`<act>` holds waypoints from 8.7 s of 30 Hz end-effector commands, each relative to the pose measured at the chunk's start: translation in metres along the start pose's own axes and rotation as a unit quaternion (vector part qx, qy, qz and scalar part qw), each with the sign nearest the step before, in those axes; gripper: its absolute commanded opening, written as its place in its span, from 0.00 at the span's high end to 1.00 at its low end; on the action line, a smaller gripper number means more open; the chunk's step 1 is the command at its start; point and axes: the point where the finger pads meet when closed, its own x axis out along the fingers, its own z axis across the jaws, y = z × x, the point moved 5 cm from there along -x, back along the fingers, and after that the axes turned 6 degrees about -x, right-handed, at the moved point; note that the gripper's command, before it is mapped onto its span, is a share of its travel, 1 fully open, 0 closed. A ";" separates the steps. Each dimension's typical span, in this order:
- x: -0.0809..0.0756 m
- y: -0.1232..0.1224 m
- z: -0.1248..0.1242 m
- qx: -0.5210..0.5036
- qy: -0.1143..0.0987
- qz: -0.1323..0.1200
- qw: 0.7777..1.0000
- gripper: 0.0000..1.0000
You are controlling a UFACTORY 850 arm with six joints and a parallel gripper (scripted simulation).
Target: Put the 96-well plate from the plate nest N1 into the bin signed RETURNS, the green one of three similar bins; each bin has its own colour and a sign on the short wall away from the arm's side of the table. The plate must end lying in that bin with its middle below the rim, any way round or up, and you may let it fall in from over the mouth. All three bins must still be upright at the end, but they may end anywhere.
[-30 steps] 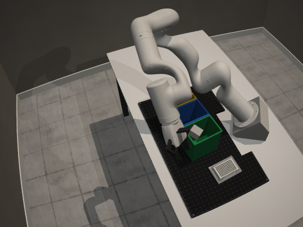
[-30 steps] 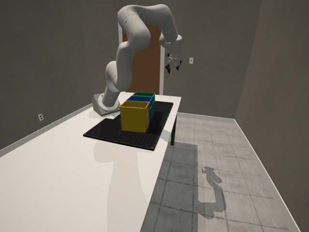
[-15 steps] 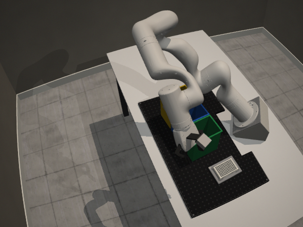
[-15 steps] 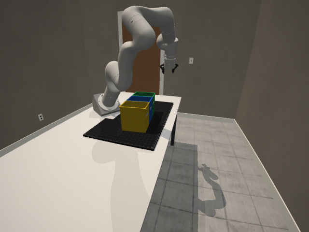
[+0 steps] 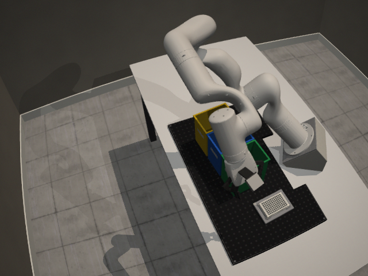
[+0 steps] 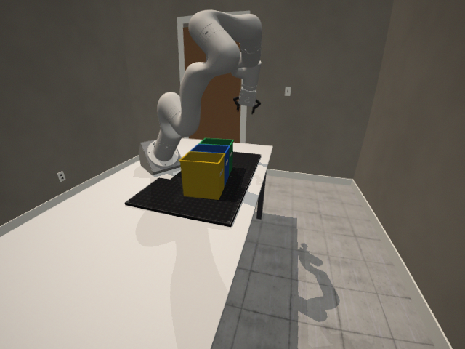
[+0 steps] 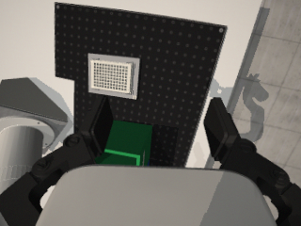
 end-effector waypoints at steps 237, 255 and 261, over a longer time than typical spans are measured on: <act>0.291 -0.097 -0.162 0.710 -0.203 -0.126 0.663 0.00; 0.299 -0.102 -0.161 0.710 -0.203 -0.126 0.663 0.00; 0.299 -0.102 -0.161 0.710 -0.203 -0.126 0.663 0.00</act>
